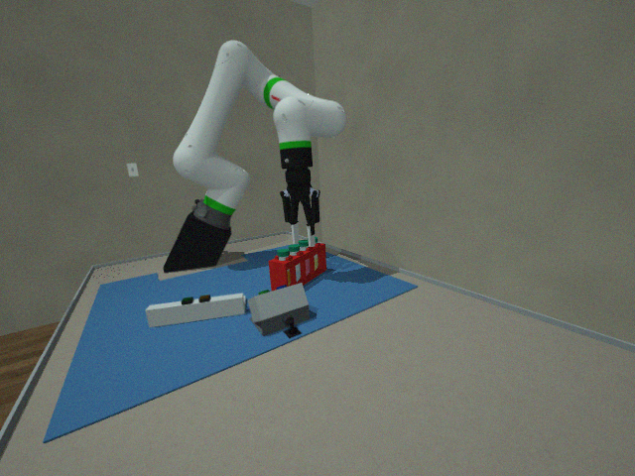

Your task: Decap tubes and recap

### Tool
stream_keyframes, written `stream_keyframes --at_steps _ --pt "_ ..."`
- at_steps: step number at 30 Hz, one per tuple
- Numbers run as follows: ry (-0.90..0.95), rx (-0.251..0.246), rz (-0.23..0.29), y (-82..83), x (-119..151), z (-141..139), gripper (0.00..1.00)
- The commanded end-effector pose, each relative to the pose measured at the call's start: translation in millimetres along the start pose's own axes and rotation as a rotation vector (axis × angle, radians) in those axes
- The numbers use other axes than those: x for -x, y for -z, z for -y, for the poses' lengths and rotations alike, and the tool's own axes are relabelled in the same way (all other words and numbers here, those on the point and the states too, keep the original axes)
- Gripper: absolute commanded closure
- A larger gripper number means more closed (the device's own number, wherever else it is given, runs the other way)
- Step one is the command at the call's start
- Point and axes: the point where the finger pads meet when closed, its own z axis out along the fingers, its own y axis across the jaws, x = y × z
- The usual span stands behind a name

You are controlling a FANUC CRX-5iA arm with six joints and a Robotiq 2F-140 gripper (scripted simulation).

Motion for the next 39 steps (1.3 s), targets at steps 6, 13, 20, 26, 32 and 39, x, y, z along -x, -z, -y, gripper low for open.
stream_keyframes --at_steps 6,13,20,26,32,39 --pt "-0.403 0.005 -0.029 0.2 0.0 0.1 0.65" --pt "-0.534 0.003 -0.030 0.2 0.0 0.2 0.65" --pt "-0.534 0.003 -0.030 0.2 0.0 0.2 1.00" --pt "-0.534 0.003 -0.030 0.2 0.0 0.2 1.00" --pt "-0.484 0.004 -0.029 0.2 0.0 0.2 1.00" --pt "-0.134 0.009 -0.028 0.4 0.0 0.2 1.00"
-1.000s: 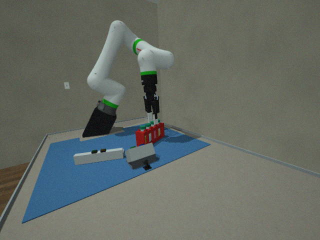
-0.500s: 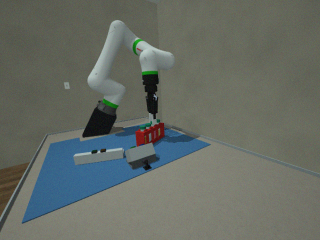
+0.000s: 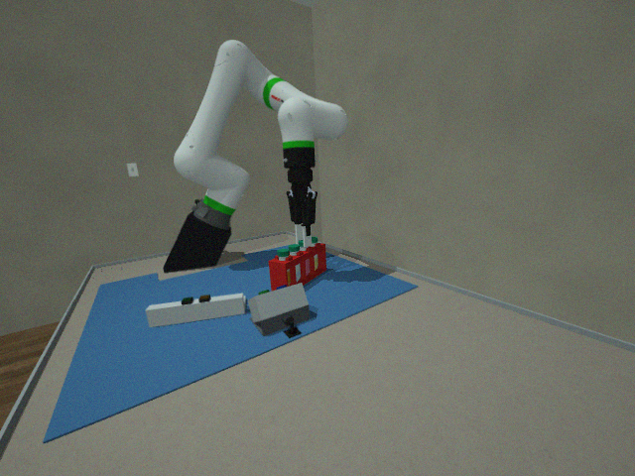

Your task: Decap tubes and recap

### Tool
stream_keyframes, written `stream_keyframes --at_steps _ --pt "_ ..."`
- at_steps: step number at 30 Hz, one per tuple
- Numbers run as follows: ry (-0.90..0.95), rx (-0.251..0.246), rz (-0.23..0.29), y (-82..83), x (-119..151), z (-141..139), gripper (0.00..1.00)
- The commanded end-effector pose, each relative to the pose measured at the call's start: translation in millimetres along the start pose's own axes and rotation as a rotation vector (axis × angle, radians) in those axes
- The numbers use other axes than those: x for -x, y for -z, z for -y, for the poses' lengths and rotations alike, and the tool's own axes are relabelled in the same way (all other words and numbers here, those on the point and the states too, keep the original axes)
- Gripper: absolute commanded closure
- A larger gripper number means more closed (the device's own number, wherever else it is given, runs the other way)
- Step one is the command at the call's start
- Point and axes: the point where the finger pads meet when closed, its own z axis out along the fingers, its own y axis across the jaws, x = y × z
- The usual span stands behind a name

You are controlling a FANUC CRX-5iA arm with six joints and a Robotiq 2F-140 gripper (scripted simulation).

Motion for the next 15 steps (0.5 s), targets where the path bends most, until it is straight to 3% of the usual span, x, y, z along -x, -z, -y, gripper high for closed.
stream_keyframes --at_steps 1,15 --pt "0.220 -0.001 0.012 0.1 -0.3 0.1 1.00" --pt "0.820 -0.004 0.011 0.5 -0.3 0.1 1.00"
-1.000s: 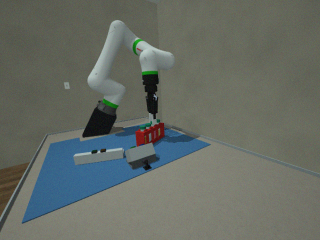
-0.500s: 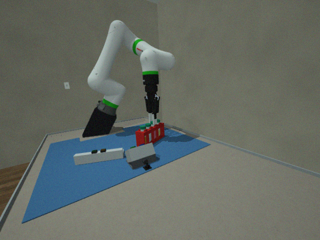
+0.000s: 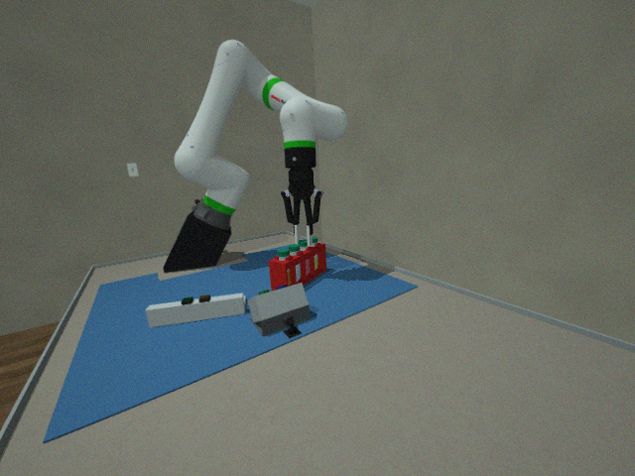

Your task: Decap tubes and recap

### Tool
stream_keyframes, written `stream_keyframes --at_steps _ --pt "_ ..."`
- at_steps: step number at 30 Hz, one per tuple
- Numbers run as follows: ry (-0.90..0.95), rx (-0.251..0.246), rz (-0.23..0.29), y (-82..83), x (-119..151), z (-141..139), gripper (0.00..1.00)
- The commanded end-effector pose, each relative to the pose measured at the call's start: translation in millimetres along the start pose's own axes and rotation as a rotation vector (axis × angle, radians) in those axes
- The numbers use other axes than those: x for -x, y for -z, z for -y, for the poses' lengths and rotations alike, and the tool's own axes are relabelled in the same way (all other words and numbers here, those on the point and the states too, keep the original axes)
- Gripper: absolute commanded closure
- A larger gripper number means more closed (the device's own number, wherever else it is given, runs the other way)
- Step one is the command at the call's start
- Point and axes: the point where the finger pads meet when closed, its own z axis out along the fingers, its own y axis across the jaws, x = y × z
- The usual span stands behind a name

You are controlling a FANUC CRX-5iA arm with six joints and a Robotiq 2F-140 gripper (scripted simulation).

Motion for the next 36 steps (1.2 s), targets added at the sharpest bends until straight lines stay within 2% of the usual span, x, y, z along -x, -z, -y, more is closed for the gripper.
stream_keyframes --at_steps 1,9,10,22,25,29,31,36 --pt "0.277 -0.016 0.029 0.2 -0.6 -0.3 1.00" --pt "0.277 -0.016 0.029 0.2 -0.6 -0.3 1.00" --pt "0.277 -0.016 0.029 0.2 -0.6 -0.3 0.65" --pt "0.277 -0.016 0.029 0.2 -0.6 -0.3 0.65" --pt "0.027 -0.012 0.030 0.1 -0.6 -0.3 0.65" --pt "-0.056 -0.011 0.031 0.1 -0.6 -0.3 0.65" --pt "-0.203 -0.009 0.032 0.1 -0.6 -0.3 0.65" --pt "-0.389 -0.006 0.032 0.1 -0.6 -0.3 0.65"
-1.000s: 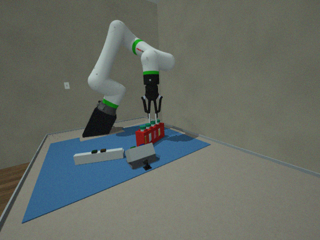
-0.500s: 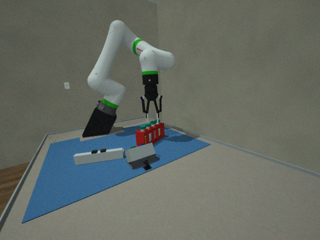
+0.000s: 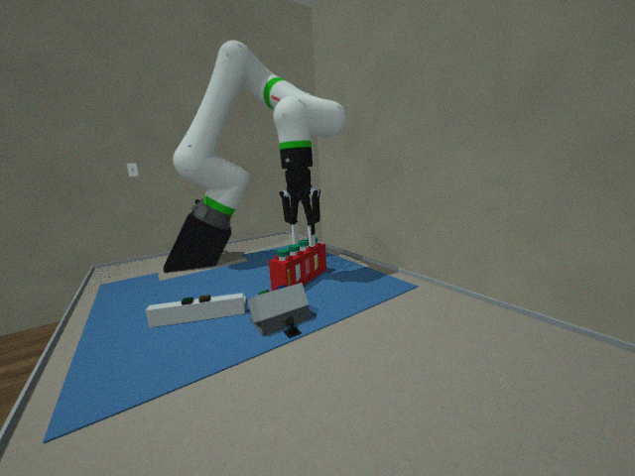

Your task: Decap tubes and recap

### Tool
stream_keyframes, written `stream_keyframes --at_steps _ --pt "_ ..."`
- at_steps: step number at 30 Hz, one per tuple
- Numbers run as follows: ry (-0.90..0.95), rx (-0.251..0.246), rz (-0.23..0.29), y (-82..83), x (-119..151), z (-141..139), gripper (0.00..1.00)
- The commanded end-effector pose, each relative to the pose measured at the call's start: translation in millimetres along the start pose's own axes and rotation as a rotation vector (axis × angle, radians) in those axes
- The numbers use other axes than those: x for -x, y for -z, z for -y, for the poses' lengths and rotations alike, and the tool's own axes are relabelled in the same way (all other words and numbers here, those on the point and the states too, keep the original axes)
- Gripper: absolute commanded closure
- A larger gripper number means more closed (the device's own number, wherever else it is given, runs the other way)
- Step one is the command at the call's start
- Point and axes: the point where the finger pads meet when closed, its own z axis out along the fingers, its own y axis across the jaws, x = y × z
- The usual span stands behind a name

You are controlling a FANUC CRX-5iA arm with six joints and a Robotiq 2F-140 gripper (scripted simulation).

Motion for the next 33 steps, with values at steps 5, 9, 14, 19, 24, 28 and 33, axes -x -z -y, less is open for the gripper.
stream_keyframes --at_steps 5,9,14,19,24,28,33 --pt "-0.377 0.007 -0.029 0.1 -0.1 0.1 0.65" --pt "-0.581 0.004 -0.029 0.1 -0.1 0.1 0.65" --pt "-0.591 0.004 -0.030 0.1 -0.1 0.1 0.65" --pt "-0.591 0.004 -0.030 0.1 0.0 0.0 0.65" --pt "-0.591 0.004 -0.030 0.1 0.0 0.0 1.00" --pt "-0.591 0.004 -0.030 0.1 0.0 0.0 1.00" --pt "-0.541 0.005 -0.030 0.1 0.0 0.0 1.00"
